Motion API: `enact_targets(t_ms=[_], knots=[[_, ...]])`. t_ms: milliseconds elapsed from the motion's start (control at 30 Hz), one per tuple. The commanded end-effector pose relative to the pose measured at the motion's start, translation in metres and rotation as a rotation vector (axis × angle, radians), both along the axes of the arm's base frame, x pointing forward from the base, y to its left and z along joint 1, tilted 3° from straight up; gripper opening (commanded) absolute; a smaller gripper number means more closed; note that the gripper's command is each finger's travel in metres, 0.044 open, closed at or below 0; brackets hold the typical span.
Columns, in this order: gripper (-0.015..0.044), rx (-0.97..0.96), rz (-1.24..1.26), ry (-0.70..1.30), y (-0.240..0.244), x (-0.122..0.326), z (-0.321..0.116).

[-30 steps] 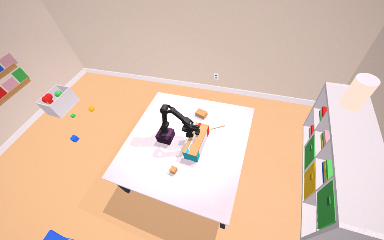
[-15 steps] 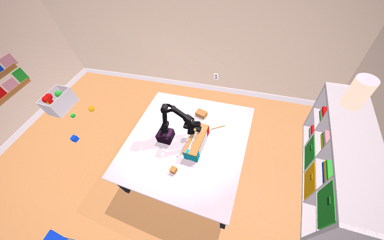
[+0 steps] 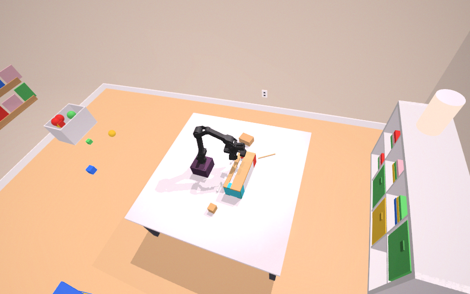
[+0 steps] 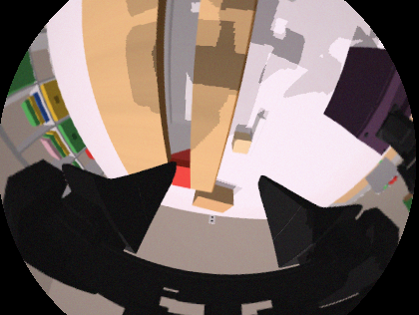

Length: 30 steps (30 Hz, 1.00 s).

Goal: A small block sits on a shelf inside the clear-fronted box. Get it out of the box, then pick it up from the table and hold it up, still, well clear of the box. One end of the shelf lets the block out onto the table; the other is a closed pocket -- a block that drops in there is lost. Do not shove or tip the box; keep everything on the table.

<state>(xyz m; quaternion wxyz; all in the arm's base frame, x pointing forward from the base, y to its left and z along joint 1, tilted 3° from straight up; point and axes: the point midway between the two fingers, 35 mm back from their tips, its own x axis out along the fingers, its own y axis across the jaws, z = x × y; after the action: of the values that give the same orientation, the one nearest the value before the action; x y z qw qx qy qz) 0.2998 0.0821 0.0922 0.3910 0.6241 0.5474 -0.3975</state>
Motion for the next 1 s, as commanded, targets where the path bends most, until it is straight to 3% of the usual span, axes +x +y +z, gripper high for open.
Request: enact_targets(t_ms=[0, 100, 200, 700, 967], knots=[[0.04, -0.001, 0.002, 0.014, -0.001, -0.003, 0.005], [0.0348, -0.014, 0.053, -0.023, 0.001, -0.001, 0.002], [0.0285, -0.082, 0.319, -0.132, 0.01, -0.003, 0.003], [0.0285, -0.426, 1.884, -0.611, 0.036, -0.018, 0.007], [0.0285, -0.517, 2.368, -0.689, 0.041, -0.023, 0.008]])
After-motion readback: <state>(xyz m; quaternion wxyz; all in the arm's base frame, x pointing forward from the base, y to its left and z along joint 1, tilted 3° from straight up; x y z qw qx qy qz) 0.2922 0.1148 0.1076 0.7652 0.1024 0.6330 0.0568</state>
